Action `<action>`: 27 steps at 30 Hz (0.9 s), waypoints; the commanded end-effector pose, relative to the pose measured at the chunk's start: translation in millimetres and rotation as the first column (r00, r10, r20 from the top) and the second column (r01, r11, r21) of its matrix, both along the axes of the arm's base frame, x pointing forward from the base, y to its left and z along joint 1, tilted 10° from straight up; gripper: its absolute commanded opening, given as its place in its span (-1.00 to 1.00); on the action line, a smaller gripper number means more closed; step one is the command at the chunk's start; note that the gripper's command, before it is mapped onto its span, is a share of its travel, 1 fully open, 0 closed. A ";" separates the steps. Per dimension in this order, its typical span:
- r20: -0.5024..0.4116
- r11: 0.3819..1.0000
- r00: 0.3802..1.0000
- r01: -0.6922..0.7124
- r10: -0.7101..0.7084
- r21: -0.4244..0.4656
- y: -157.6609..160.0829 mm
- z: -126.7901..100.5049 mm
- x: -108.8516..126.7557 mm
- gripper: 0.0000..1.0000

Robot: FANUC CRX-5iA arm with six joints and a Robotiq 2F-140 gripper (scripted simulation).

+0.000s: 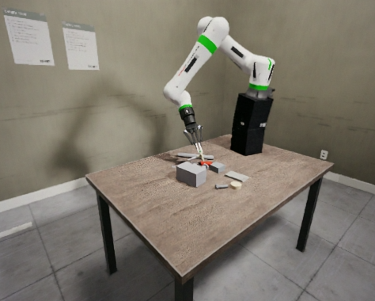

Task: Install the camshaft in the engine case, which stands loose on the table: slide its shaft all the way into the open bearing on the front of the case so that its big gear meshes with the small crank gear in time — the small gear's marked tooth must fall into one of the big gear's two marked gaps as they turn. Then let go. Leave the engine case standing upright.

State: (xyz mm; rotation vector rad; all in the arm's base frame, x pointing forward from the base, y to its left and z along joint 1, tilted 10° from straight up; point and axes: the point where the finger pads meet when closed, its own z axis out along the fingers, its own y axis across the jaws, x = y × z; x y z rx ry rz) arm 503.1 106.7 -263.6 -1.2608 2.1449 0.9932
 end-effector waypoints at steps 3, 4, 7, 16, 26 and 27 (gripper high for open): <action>0.045 0.960 0.990 -0.118 0.134 -0.253 9.3 5.5 -6.8 -0.72; 0.051 0.942 0.985 -0.141 0.164 -0.305 11.8 7.1 -8.3 -0.72; 0.060 0.901 0.973 -0.183 0.224 -0.394 20.3 11.5 -13.5 -0.72; 0.052 0.763 0.929 -0.267 0.365 -0.588 30.7 18.9 -29.6 -0.72; 0.012 0.491 0.828 -0.320 0.561 -0.810 50.5 30.2 -41.3 -0.72; 0.006 0.467 0.818 -0.323 0.576 -0.823 51.0 30.7 -43.0 -0.72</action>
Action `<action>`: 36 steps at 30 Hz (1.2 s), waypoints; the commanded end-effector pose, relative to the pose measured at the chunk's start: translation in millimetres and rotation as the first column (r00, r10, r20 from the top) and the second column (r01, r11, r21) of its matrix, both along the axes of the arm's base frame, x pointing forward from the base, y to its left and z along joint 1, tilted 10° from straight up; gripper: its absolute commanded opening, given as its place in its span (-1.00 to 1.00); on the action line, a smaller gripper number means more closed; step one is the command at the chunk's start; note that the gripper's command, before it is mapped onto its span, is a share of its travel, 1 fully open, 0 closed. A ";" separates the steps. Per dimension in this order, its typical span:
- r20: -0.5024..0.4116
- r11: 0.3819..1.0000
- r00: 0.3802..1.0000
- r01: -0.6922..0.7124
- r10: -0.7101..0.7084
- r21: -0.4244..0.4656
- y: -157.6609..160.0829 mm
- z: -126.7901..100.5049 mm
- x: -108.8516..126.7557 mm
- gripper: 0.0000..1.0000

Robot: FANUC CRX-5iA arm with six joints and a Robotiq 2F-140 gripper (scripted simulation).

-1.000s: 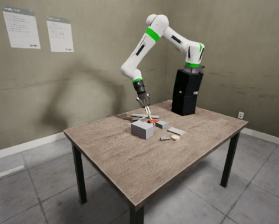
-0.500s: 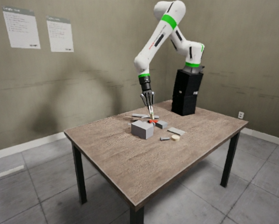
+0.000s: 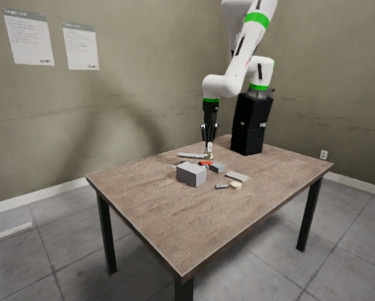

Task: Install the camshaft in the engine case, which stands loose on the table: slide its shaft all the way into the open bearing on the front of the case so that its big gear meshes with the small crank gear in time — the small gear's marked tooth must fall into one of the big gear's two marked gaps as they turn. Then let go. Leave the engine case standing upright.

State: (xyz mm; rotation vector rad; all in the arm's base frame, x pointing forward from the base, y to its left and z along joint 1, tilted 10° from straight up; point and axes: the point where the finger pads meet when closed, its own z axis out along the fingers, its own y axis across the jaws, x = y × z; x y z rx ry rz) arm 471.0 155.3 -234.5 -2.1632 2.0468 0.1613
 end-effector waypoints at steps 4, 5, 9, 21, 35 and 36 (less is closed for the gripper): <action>0.057 0.941 0.990 -0.102 0.127 -0.322 3.9 3.4 -13.1 -0.72; 0.057 0.941 0.990 -0.102 0.127 -0.322 3.9 3.4 -13.1 -0.72; 0.059 0.901 0.981 -0.145 0.184 -0.409 4.0 3.6 -13.2 -0.72; 0.049 0.742 0.968 -0.154 0.244 -0.652 5.3 -4.7 -13.4 -0.72; 0.059 0.711 0.967 -0.140 0.247 -0.689 10.2 -35.5 -14.3 -0.72; 0.059 0.711 0.967 -0.140 0.247 -0.689 10.7 -38.2 -14.4 -0.72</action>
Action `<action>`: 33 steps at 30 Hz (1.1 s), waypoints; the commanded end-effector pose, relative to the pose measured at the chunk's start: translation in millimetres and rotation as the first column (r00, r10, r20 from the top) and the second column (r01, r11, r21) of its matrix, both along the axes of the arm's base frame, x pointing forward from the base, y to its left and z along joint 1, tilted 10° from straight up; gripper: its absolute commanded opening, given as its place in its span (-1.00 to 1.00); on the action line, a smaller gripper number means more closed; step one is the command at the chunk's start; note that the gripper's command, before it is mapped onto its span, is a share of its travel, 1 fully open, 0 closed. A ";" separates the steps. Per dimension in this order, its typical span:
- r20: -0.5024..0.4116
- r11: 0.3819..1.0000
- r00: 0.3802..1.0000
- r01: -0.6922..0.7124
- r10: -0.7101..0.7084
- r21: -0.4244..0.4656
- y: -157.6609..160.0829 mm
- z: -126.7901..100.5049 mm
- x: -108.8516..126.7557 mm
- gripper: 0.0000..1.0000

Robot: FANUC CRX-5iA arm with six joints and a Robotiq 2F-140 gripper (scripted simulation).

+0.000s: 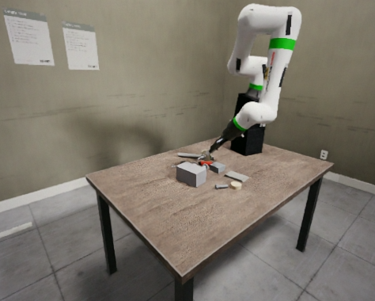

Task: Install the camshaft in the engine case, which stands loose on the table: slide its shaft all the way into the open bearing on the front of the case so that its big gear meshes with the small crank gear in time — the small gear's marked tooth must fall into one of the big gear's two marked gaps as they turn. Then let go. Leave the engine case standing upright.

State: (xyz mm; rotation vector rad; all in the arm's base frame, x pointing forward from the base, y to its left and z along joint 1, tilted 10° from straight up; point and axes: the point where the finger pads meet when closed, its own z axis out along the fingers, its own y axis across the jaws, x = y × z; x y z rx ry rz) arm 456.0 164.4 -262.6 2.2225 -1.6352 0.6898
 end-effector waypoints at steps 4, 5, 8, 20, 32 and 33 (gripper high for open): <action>0.011 1.000 1.000 -0.001 0.001 -0.003 2.5 -15.2 0.4 -0.72; 0.011 1.000 1.000 -0.001 0.001 -0.003 2.8 -17.7 0.3 -0.72; 0.011 1.000 1.000 -0.001 0.001 -0.003 3.9 -24.1 0.1 -0.72; 0.011 1.000 1.000 -0.001 0.001 -0.003 5.4 -34.0 -0.2 -0.72; 0.011 1.000 1.000 -0.001 0.001 -0.003 5.5 -34.1 -0.2 -0.72; 0.011 1.000 1.000 -0.001 0.001 -0.003 5.5 -34.1 -0.2 -0.72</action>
